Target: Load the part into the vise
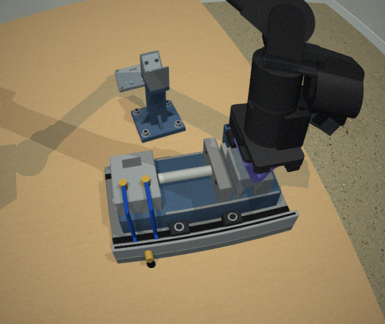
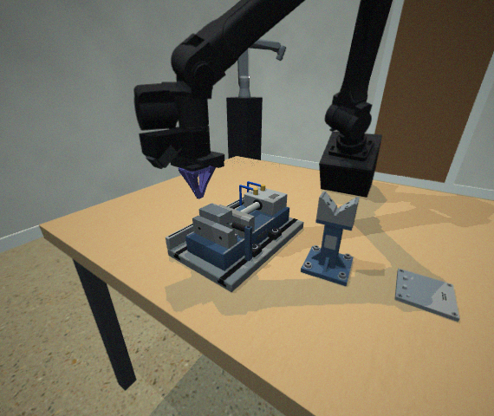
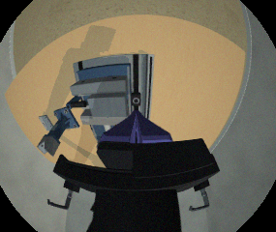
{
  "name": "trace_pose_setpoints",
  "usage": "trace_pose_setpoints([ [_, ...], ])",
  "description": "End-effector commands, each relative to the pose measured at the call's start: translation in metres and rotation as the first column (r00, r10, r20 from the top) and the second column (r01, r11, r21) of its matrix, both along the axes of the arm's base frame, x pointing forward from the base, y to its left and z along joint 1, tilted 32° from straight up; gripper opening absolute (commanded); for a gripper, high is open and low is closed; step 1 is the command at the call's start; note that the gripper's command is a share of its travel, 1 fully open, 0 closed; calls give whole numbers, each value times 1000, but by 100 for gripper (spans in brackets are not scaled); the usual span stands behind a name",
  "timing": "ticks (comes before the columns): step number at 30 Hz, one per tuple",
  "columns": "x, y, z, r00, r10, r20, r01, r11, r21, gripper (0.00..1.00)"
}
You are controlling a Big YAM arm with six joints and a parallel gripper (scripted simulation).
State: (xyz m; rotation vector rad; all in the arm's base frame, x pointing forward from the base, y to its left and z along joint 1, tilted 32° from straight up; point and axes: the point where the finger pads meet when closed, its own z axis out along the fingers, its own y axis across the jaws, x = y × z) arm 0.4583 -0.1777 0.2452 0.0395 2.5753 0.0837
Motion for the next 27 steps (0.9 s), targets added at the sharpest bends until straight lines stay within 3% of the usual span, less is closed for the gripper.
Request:
trace_pose_setpoints([
  [1,10,7,-10,1000,12,-5,-12,1000,5,0],
  [27,15,6,-7,1000,14,5,-14,1000,-1,0],
])
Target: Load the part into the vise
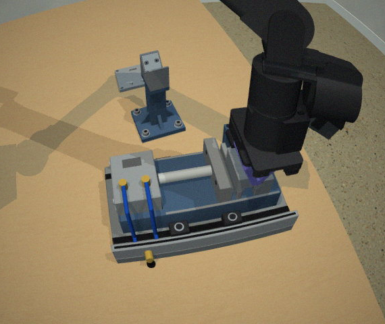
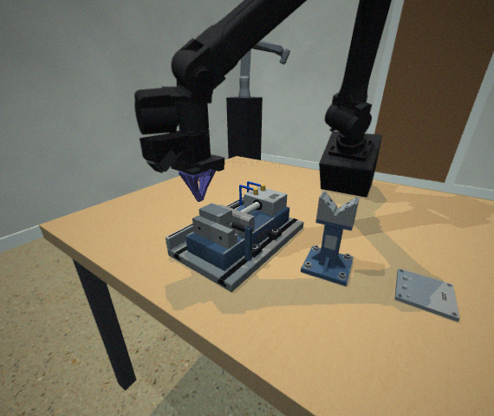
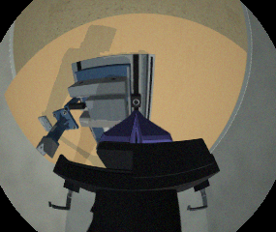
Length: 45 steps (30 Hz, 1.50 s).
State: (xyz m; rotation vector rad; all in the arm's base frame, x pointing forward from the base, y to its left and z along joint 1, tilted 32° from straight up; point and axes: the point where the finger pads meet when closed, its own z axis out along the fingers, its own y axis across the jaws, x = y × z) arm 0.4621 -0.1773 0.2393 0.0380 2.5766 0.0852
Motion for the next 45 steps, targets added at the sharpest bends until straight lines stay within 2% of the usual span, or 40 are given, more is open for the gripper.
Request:
trace_pose_setpoints([
  [1,11,5,-1,1000,12,7,-12,1000,-2,0],
  [33,8,9,-4,1000,9,0,-9,1000,3,0],
  [45,8,10,3,1000,12,12,-12,1000,-5,0],
])
